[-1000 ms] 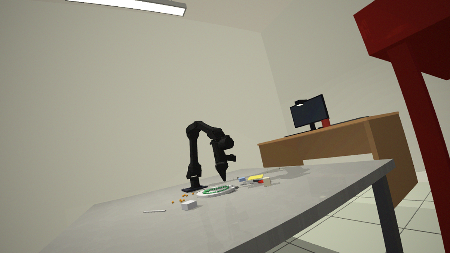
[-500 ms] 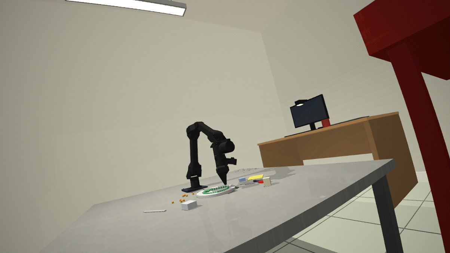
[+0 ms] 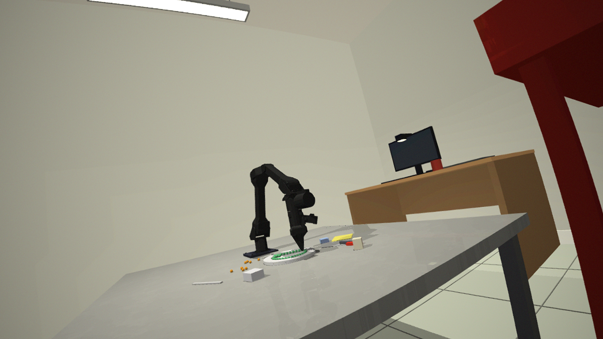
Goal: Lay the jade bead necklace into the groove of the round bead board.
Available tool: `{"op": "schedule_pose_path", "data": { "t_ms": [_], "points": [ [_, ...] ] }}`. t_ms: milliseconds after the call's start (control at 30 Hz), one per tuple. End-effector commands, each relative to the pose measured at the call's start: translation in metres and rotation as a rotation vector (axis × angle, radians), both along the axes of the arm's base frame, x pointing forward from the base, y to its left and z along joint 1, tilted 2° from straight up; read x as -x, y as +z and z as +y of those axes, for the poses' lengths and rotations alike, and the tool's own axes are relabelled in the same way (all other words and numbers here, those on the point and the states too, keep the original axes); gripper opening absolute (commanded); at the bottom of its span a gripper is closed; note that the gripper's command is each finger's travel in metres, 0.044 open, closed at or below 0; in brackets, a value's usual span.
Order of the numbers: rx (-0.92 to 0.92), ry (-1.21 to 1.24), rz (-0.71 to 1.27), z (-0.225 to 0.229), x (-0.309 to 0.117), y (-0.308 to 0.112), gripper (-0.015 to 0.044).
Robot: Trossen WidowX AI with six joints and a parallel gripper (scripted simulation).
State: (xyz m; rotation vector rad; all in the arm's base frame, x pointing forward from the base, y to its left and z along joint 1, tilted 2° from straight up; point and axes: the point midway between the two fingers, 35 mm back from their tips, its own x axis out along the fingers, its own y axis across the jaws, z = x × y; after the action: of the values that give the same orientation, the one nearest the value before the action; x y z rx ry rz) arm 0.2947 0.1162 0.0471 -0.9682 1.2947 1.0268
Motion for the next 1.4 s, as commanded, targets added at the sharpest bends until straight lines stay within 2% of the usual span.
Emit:
{"op": "schedule_pose_path", "data": {
  "t_ms": [0, 1367],
  "points": [
    [-0.001, 0.0, -0.001, 0.0001, -0.0002, 0.0006, 0.0],
    [0.003, 0.006, 0.001, 0.0025, 0.0024, 0.0064, 0.0]
  ]
}}
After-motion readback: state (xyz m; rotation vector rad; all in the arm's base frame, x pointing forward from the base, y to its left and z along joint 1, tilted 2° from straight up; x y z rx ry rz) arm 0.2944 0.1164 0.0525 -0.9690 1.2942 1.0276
